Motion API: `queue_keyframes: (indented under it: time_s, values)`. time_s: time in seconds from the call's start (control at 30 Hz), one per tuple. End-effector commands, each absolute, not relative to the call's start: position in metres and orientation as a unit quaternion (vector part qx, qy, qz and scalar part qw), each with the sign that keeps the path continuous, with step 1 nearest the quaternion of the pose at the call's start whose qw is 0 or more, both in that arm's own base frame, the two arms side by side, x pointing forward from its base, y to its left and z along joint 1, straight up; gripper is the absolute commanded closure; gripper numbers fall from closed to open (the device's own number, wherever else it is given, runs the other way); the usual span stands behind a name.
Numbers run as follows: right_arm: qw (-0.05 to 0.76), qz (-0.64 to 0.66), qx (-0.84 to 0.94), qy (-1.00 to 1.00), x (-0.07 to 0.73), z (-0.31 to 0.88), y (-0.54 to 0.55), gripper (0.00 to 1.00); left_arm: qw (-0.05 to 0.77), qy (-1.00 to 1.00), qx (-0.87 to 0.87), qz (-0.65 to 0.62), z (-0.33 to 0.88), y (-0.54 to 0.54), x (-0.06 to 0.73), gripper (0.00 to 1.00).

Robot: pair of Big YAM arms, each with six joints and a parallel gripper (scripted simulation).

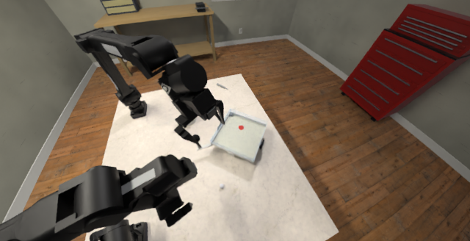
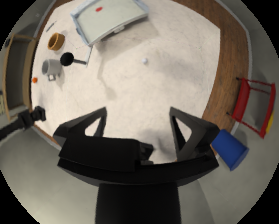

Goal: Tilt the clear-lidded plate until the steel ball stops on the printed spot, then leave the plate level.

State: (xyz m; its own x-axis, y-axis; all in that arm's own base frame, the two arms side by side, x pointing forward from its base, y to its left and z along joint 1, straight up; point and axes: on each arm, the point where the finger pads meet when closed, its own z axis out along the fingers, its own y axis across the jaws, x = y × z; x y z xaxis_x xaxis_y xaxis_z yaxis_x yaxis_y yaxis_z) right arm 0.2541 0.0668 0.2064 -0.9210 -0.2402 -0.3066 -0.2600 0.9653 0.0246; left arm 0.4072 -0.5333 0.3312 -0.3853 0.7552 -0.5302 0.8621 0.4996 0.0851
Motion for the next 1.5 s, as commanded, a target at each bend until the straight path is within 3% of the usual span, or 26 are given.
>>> queue_keyframes:
  time_s: [0.0,1.1,1.47]
  values:
    - [0.156,0.033,-0.128,0.979,0.256,0.210,0.067,0.00,0.267,0.824,0.489,-0.105,0.339,-0.533,0.407,0.00]
    - [0.169,0.031,-0.109,0.979,0.266,0.213,0.059,0.00,0.280,0.820,0.486,-0.111,0.354,-0.537,0.410,0.00]
    - [0.212,0.021,-0.048,0.976,0.297,0.226,0.028,0.00,0.280,0.820,0.486,-0.111,0.354,-0.537,0.410,0.00]
